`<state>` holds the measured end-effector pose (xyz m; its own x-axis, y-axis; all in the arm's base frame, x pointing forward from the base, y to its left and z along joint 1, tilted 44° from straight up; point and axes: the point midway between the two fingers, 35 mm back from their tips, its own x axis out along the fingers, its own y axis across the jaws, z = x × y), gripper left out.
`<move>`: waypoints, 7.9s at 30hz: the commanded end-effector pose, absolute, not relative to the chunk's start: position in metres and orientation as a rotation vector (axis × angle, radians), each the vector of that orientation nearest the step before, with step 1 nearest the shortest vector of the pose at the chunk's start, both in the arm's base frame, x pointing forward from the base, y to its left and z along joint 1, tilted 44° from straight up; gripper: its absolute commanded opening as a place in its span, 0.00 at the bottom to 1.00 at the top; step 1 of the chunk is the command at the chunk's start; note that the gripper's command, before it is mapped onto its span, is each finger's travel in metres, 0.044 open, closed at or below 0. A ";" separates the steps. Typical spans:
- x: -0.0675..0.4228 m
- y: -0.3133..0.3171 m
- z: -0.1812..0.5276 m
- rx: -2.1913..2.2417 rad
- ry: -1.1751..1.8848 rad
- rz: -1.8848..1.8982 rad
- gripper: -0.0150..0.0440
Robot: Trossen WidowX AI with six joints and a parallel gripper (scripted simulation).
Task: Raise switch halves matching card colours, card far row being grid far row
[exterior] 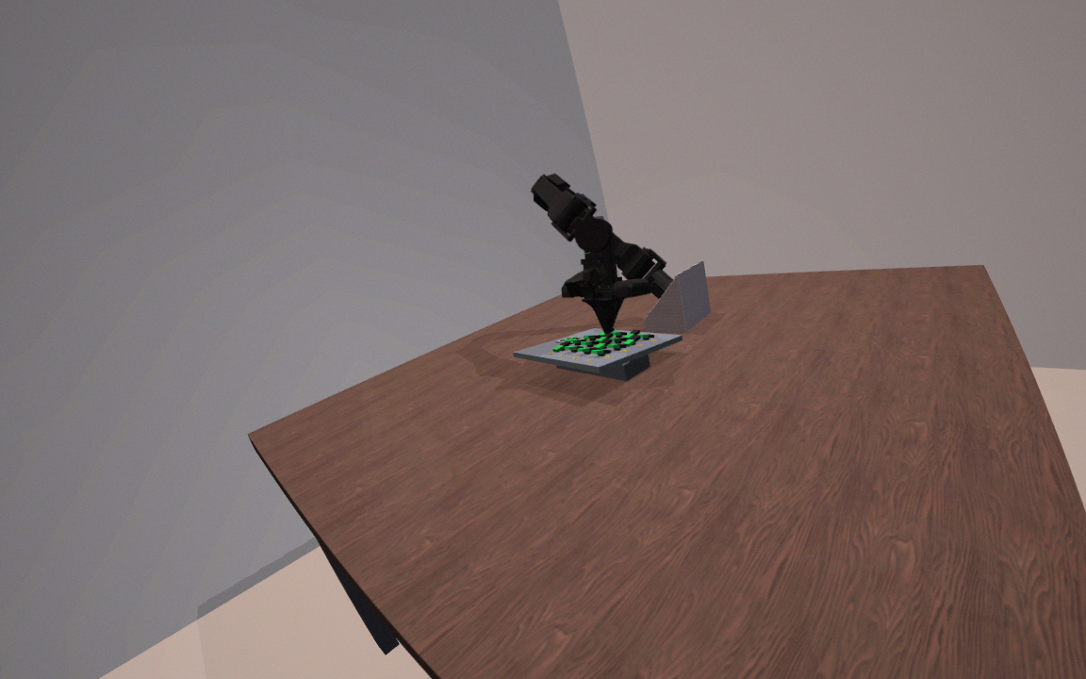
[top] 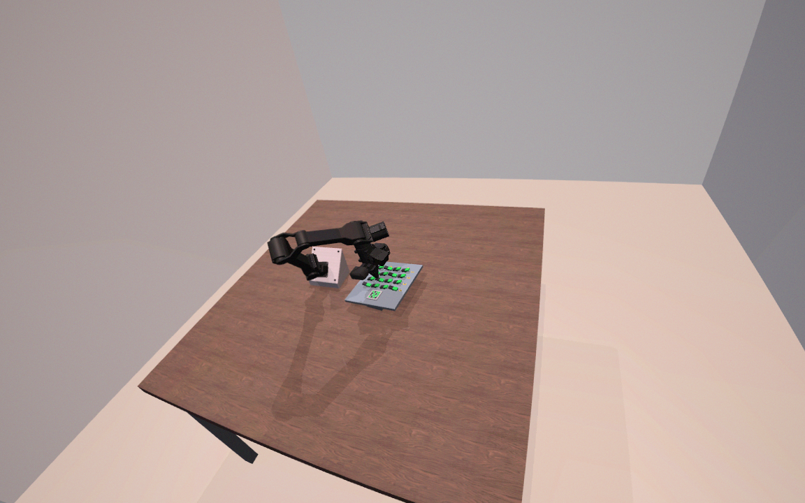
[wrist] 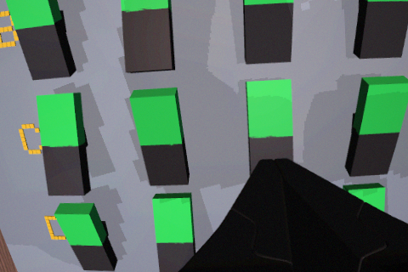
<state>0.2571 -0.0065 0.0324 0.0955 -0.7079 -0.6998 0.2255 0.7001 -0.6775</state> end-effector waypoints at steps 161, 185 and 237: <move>0.270 -0.038 0.056 -0.447 1.349 -0.746 0.25; 0.233 0.038 0.069 -0.453 1.329 -0.734 0.25; 0.238 -0.005 0.028 -0.445 1.352 -0.744 0.25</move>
